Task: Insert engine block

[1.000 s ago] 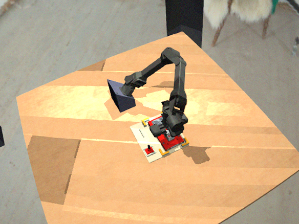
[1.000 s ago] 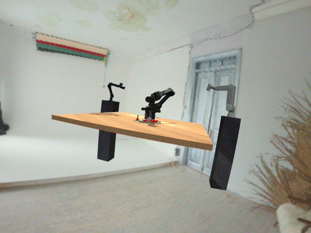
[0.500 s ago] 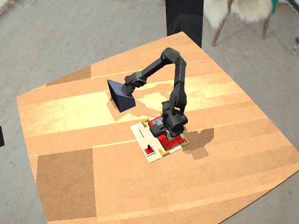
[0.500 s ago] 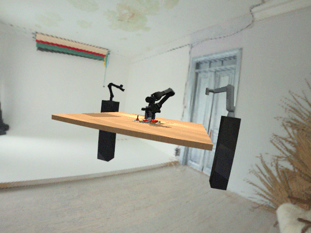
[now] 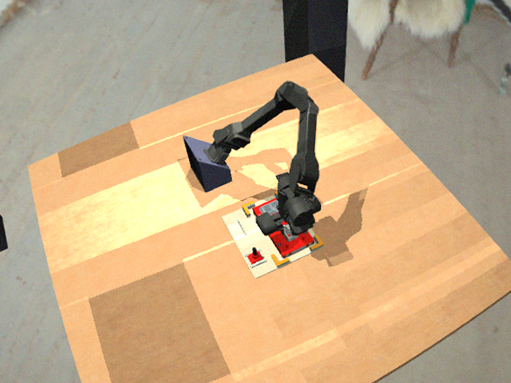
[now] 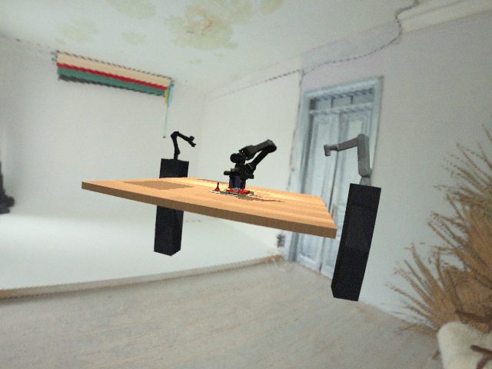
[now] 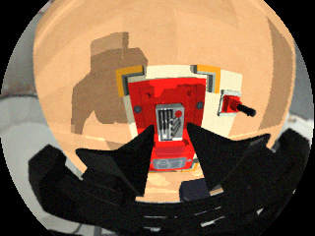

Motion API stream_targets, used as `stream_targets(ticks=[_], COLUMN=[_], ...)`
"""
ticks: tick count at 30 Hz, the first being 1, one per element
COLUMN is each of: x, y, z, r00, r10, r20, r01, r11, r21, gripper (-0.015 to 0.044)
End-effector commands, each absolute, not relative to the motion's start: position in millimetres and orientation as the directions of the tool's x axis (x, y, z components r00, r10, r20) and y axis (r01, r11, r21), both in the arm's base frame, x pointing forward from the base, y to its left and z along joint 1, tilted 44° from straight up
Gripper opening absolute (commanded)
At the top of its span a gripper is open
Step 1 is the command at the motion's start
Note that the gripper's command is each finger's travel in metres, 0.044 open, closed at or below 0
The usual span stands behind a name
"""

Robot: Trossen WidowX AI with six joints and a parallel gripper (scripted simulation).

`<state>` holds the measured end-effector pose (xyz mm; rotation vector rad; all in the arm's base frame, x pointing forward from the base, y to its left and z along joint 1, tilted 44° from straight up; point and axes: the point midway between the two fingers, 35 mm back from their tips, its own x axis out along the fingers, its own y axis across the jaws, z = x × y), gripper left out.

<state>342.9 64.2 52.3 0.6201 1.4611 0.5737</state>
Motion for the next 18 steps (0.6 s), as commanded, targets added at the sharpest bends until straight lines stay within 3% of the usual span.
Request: stream_targets(ticks=[1,7,18], x=[342.9,342.9,342.9], y=[64.2,64.2,64.2], z=[52.3,52.3,52.3], r00=[0.034,0.034,0.034], r10=[0.692,0.692,0.692], r20=[-0.721,-0.721,-0.721], r01=[0.017,0.017,0.017], r11=[0.721,0.721,0.721], r21=[0.693,0.693,0.693], gripper=[0.029,0.044,0.044])
